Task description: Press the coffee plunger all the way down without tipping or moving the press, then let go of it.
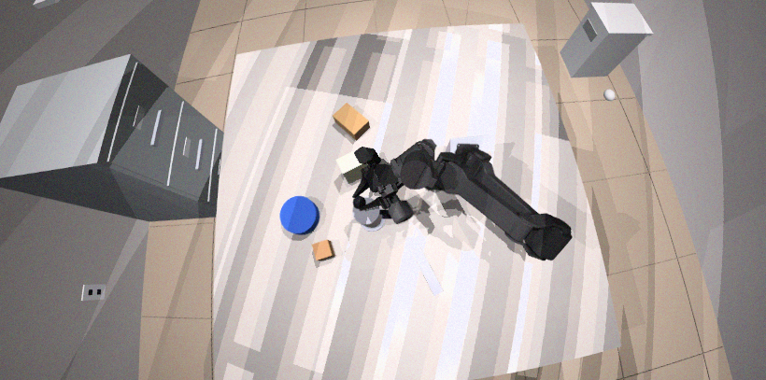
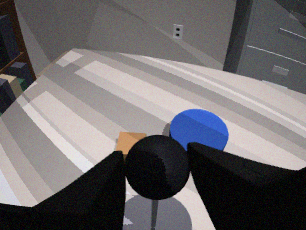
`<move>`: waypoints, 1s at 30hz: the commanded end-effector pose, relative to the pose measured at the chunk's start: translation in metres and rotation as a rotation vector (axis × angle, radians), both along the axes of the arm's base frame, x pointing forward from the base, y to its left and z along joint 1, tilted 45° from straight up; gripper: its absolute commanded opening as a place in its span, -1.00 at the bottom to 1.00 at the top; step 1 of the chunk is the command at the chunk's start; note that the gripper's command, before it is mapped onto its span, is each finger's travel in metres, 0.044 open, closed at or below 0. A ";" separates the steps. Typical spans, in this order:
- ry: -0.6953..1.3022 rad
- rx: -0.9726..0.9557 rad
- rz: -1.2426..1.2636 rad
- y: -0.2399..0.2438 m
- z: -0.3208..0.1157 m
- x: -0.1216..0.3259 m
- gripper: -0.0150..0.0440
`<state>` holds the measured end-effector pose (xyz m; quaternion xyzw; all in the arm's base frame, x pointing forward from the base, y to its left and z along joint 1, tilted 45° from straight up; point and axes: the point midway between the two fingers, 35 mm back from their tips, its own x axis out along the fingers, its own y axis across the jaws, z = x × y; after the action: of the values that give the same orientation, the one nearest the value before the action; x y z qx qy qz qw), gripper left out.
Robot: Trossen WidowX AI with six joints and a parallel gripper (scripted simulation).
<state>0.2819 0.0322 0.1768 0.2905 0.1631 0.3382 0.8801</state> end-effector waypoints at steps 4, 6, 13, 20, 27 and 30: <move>0.031 0.006 0.011 0.011 -0.018 0.000 -0.07; 0.031 0.005 0.011 0.014 -0.020 0.000 -0.07; 0.031 0.005 0.011 0.021 -0.029 0.002 -0.07; 0.031 0.005 0.011 0.030 -0.037 0.003 -0.07; 0.029 0.008 0.010 0.038 -0.045 0.003 -0.07; 0.029 0.009 0.010 0.042 -0.048 0.004 -0.07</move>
<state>0.2936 0.0616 0.1478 0.2843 0.1448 0.3308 0.8881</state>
